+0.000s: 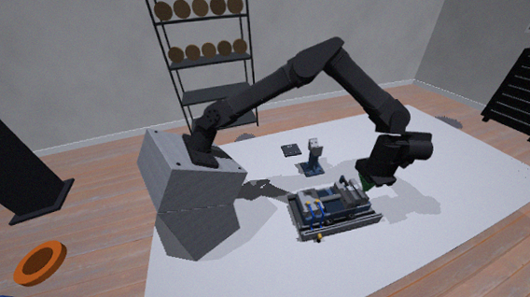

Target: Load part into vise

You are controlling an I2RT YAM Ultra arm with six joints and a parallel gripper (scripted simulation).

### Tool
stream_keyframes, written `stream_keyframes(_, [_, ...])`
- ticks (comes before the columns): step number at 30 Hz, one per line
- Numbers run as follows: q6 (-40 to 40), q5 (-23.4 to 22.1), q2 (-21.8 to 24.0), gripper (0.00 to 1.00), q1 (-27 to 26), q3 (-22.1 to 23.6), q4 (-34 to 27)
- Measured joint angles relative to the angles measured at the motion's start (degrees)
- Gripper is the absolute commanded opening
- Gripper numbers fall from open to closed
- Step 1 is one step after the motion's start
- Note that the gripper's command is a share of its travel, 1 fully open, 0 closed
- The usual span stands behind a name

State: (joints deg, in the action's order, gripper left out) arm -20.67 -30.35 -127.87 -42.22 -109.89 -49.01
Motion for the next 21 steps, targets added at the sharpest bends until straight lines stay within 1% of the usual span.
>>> stream_keyframes(21, [0.98,0.0,0.0,0.0,0.0,-0.09,-0.2])
